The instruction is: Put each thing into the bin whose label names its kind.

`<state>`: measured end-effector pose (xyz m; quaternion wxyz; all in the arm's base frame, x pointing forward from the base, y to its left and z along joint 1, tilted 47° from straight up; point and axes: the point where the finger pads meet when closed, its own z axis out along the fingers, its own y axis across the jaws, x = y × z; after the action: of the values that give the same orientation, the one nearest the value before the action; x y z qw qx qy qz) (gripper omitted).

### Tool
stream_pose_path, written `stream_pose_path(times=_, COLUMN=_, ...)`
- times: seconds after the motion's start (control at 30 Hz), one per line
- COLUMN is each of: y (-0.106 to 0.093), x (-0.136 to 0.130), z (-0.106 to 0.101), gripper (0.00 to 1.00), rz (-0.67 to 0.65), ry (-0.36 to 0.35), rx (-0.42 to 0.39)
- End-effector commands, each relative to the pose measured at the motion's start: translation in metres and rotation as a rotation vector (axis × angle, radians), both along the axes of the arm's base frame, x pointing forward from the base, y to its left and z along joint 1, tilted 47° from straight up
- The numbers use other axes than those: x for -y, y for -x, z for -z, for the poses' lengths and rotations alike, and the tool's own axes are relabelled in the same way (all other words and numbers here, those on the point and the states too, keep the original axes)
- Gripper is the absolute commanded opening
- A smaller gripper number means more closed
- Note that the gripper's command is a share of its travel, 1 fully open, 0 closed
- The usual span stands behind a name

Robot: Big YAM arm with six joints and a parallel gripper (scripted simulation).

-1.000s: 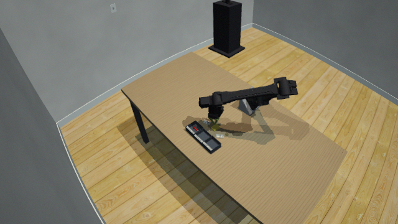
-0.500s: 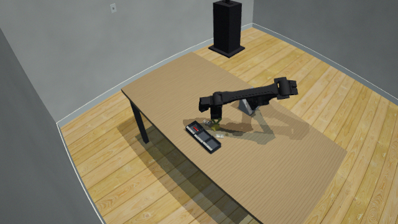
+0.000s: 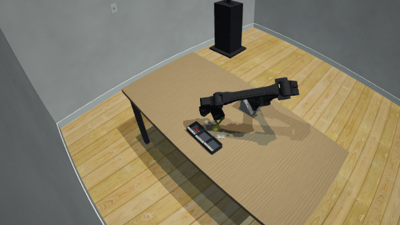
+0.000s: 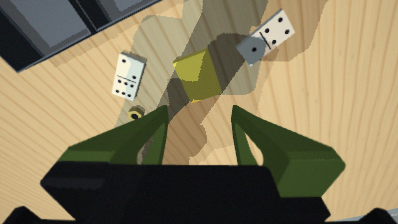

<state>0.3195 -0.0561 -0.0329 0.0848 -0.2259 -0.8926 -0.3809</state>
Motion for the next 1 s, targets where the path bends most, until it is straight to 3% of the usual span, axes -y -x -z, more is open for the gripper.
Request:
stream_pose_path(times=0.0, y=-0.012, x=0.017, z=0.001, gripper=0.53, rz=-0.091, ry=0.009, rx=0.131)
stream_pose_path(times=0.13, y=-0.013, x=0.018, z=0.0, gripper=0.53, rz=-0.126, ry=0.01, rx=0.171)
stream_pose_path(times=0.17, y=-0.014, x=0.018, z=-0.001, gripper=0.53, rz=-0.167, ry=0.013, rx=0.223)
stream_pose_path(times=0.3, y=-0.016, x=0.019, z=-0.002, gripper=0.53, rz=-0.219, ry=0.018, rx=0.302)
stream_pose_path(times=0.97, y=-0.006, x=0.012, z=-0.001, gripper=0.53, rz=-0.225, ry=0.001, rx=0.281)
